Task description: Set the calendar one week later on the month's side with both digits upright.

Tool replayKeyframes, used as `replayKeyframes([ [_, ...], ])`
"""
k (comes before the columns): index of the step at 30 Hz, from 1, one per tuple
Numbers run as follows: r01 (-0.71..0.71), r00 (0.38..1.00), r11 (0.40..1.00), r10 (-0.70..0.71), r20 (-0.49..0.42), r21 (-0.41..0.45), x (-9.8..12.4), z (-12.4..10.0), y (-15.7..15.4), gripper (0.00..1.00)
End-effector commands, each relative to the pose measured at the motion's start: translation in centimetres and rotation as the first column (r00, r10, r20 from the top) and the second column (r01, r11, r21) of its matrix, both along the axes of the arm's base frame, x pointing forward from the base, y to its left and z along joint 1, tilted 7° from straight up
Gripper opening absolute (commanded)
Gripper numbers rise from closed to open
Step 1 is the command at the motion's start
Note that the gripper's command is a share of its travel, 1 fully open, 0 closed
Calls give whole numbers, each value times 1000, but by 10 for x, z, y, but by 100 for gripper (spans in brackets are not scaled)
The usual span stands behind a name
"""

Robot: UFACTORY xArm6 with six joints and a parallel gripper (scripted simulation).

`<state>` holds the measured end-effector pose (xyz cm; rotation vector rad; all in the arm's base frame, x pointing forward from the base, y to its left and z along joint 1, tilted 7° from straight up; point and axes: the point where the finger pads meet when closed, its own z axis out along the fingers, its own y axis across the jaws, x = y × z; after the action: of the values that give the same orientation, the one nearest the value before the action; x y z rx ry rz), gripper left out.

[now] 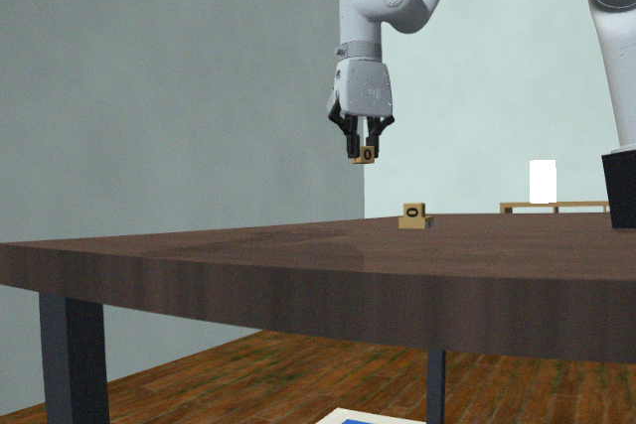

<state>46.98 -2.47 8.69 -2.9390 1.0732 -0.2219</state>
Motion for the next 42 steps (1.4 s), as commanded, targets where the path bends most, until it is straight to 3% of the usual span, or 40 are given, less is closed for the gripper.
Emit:
replayKeyframes([
  [1, -168, 986, 986, 168, -14, 2, 20, 2, -6, 27],
  [4, -277, 961, 961, 277, -19, -11, 33, 1, -10, 27],
  [7, -294, 956, 956, 293, -20, -13, 35, 1, -10, 27],
  [10, -437, 899, 899, 437, -30, -30, 52, 1, -17, 27],
  [16, -553, 833, 832, 552, -41, -43, 66, 0, -22, 27],
  [34, -567, 823, 822, 566, -42, -45, 68, -1, -23, 27],
  [42, -568, 823, 822, 566, -42, -44, 69, -11, -23, 27],
])
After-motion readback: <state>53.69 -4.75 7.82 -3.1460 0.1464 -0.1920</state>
